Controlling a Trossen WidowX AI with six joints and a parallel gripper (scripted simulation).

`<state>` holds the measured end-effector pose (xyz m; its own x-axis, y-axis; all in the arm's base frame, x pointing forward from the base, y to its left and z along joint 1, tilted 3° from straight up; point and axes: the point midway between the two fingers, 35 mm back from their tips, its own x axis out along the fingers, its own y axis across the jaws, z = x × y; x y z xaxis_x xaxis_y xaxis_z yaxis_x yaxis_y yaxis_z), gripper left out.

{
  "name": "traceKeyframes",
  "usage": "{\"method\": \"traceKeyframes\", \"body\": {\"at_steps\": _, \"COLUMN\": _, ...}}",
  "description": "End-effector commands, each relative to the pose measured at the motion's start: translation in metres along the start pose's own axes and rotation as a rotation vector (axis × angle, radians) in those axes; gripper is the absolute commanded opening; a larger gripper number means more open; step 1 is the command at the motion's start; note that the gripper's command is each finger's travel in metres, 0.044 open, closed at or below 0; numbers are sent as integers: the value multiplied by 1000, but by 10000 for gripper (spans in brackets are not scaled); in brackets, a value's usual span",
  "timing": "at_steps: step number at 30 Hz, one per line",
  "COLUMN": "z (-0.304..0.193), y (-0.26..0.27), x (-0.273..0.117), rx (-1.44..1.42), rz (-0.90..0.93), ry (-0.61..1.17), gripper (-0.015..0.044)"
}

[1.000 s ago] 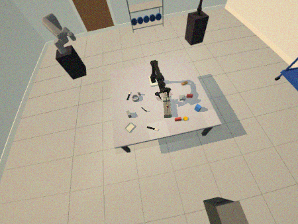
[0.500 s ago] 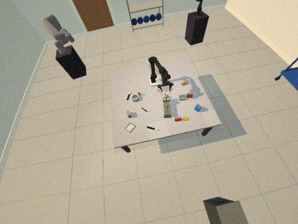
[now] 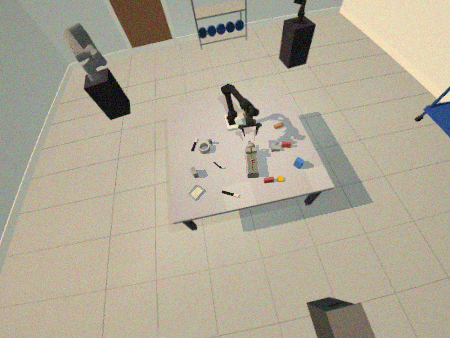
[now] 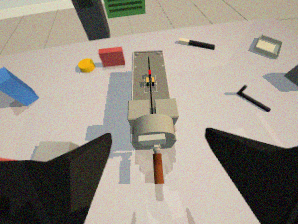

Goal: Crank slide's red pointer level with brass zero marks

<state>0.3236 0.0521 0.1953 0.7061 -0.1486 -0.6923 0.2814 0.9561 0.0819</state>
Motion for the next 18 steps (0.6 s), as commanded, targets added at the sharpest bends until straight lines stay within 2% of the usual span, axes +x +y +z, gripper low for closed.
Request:
{"method": "traceKeyframes", "body": {"at_steps": 1, "z": -14, "y": -1, "x": 14, "rx": -2, "rz": -11, "ry": 11, "gripper": 440}}
{"method": "traceKeyframes", "body": {"at_steps": 18, "z": -68, "y": -4, "x": 61, "rx": -2, "rz": -11, "ry": 11, "gripper": 440}}
